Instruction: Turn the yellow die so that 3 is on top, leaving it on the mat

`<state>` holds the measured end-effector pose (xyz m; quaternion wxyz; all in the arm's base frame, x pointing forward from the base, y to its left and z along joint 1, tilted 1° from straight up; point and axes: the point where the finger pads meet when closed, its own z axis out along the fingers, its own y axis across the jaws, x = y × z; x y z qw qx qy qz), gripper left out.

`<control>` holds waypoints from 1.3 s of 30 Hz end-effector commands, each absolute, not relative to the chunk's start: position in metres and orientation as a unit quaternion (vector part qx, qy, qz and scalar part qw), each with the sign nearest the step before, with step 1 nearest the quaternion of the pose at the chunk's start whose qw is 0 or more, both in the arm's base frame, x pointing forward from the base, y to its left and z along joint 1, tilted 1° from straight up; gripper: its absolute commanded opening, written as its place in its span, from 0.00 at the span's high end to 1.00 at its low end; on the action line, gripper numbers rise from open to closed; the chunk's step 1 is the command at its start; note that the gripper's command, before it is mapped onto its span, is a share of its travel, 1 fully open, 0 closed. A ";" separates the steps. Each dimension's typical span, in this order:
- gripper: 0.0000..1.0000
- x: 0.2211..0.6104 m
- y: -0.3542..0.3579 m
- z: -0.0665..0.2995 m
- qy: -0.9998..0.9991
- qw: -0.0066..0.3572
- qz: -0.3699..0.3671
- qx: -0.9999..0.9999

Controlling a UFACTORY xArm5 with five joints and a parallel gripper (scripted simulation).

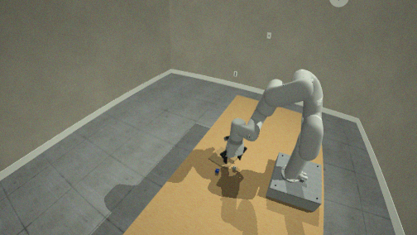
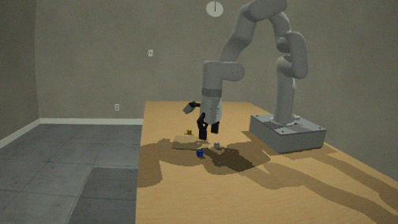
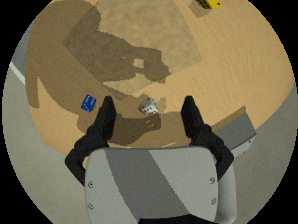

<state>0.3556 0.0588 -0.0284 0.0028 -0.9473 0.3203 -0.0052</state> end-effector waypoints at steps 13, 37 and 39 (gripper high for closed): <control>0.00 0.357 0.059 -0.028 0.320 0.003 -0.007 -0.947; 0.00 0.406 0.112 -0.026 0.320 0.004 -0.007 -0.947; 0.00 0.411 0.117 -0.026 0.320 0.005 -0.007 -0.947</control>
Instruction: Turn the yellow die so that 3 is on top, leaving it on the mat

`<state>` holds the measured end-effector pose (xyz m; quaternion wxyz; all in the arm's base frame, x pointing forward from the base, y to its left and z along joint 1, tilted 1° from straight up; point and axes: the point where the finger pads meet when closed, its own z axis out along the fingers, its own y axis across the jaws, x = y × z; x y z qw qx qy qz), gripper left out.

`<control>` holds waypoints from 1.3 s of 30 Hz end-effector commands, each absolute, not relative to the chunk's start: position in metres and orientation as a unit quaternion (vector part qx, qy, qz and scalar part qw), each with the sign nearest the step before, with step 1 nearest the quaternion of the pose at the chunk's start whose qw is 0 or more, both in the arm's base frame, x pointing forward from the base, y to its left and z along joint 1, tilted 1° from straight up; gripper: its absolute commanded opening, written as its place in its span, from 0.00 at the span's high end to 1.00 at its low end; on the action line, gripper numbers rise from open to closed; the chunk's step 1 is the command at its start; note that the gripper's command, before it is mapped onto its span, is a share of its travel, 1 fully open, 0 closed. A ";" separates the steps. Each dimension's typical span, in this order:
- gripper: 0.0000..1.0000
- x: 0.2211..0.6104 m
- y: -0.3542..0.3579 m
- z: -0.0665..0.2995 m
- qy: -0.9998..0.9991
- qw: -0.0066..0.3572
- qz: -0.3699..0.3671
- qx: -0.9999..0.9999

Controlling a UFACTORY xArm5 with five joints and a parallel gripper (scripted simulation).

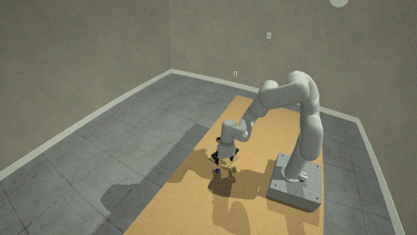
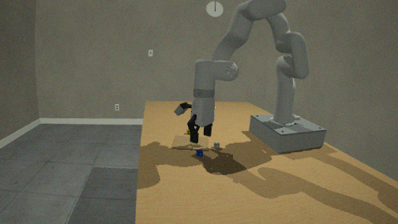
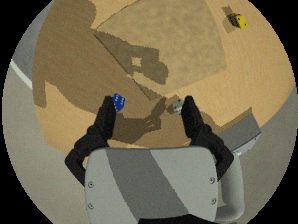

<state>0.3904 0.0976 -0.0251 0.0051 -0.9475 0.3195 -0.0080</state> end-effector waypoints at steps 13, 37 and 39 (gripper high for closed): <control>0.00 0.430 0.137 -0.026 0.320 0.005 -0.007 -0.947; 0.00 0.430 0.137 -0.026 0.320 0.005 -0.007 -0.947; 0.00 0.430 0.137 -0.026 0.320 0.005 -0.007 -0.947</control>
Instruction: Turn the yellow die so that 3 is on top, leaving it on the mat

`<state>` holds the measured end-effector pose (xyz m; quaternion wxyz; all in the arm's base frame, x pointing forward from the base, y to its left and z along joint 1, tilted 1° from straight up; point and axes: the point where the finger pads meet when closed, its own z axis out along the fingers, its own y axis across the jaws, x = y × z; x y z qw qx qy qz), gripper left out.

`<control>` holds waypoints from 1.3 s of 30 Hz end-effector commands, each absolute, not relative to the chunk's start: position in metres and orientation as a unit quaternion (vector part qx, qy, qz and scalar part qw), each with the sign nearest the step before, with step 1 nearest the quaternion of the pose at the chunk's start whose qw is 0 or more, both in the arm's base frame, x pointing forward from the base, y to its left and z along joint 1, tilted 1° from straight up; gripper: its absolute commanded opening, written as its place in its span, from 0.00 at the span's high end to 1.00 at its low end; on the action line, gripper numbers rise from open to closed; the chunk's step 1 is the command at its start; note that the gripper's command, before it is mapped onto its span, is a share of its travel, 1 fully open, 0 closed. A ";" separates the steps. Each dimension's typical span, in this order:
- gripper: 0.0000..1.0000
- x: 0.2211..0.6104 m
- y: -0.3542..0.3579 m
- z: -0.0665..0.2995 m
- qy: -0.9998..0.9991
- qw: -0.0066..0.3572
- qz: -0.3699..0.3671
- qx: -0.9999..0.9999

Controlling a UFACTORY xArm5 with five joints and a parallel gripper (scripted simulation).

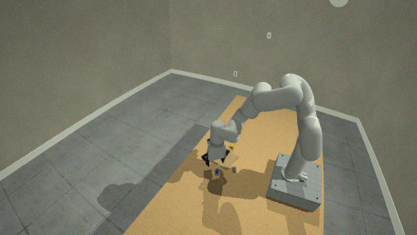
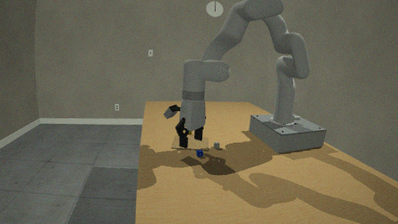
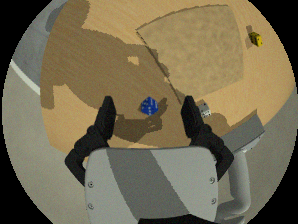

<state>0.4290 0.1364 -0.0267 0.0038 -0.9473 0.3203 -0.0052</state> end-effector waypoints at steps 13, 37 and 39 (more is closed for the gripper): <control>0.00 0.430 0.137 -0.025 0.320 0.005 -0.007 -0.947; 0.00 0.429 0.136 0.083 0.320 0.005 -0.007 -0.947; 0.00 0.429 0.136 0.084 0.320 0.005 -0.007 -0.947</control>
